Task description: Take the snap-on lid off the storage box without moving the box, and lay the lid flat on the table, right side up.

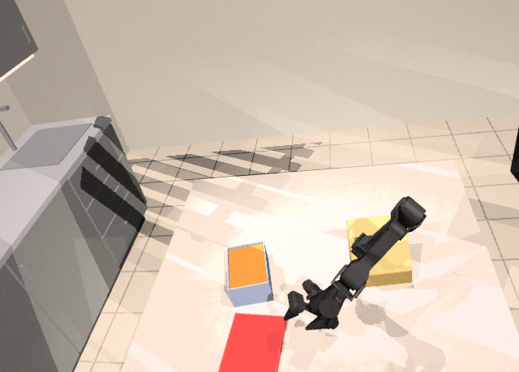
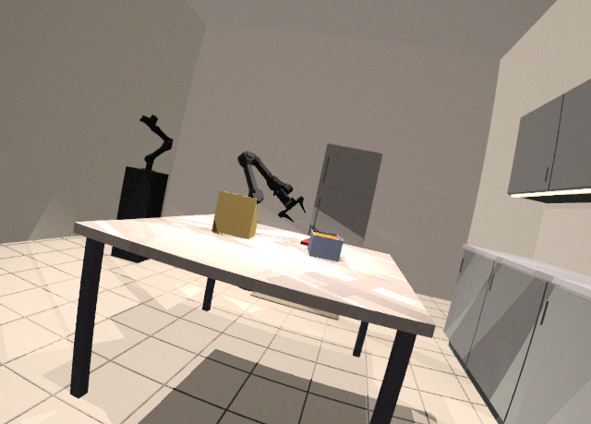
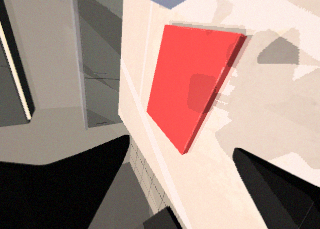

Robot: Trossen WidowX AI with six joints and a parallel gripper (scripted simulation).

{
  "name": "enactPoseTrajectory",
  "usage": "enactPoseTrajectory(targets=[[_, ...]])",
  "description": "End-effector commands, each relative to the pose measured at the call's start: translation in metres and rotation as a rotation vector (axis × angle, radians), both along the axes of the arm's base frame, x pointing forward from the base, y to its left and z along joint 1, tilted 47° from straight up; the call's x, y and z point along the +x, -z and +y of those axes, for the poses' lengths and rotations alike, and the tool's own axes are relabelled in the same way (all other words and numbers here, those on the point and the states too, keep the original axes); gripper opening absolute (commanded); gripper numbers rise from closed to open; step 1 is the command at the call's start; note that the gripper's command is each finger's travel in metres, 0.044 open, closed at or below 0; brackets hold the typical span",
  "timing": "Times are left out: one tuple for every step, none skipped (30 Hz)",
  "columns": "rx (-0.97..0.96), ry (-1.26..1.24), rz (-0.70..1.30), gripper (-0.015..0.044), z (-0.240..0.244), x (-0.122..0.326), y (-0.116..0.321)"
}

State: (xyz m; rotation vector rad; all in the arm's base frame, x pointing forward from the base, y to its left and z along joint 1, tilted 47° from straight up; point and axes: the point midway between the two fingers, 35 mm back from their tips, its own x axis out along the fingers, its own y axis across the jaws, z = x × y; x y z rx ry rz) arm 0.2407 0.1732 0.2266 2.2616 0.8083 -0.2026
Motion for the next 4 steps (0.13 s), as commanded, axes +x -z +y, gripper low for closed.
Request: enactPoseTrajectory(targets=[[-0.004, -0.007, 0.003, 0.044, 0.0007, -0.0006, 0.0023], [-0.004, -0.007, 0.003, 0.044, 0.0007, -0.0006, 0.0023], [-0.004, -0.007, 0.003, 0.044, 0.0007, -0.0006, 0.0023], [-0.004, -0.007, 0.003, 0.044, 0.0007, -0.0006, 0.0023]])
